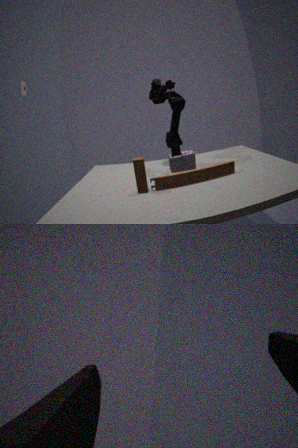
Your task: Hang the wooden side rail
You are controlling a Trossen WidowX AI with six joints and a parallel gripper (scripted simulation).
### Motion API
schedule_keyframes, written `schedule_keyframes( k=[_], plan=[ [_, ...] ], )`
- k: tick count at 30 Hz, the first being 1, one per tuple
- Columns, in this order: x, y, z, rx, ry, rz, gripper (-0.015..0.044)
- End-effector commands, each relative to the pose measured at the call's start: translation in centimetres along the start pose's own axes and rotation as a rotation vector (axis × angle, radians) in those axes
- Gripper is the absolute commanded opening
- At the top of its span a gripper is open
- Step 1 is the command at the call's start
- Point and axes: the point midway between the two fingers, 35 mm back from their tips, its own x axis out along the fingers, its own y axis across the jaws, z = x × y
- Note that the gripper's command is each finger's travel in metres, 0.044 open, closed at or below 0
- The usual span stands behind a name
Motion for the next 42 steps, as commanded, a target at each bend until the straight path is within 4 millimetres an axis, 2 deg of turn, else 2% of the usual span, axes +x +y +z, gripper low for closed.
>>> schedule_keyframes(
  k=[1,5,11,17,23,28,32,37,42],
  plan=[
    [-0.1,0.2,0.0,0.001,-0.002,0.006,0.0426],
    [-1.7,3.8,0.1,0.017,-0.051,0.126,0.0440],
    [-5.9,9.6,0.2,0.054,-0.136,0.348,0.0440],
    [-11.6,14.4,0.1,0.101,-0.211,0.584,0.0440],
    [-18.4,17.8,-0.3,0.146,-0.283,0.820,0.0440],
    [-24.7,19.5,-0.9,0.183,-0.343,1.016,0.0440],
    [-29.8,20.0,-1.5,0.211,-0.388,1.174,0.0440],
    [-36.4,19.5,-2.7,0.245,-0.443,1.374,0.0440],
    [-42.6,17.9,-4.3,0.277,-0.494,1.576,0.0440]
  ],
)
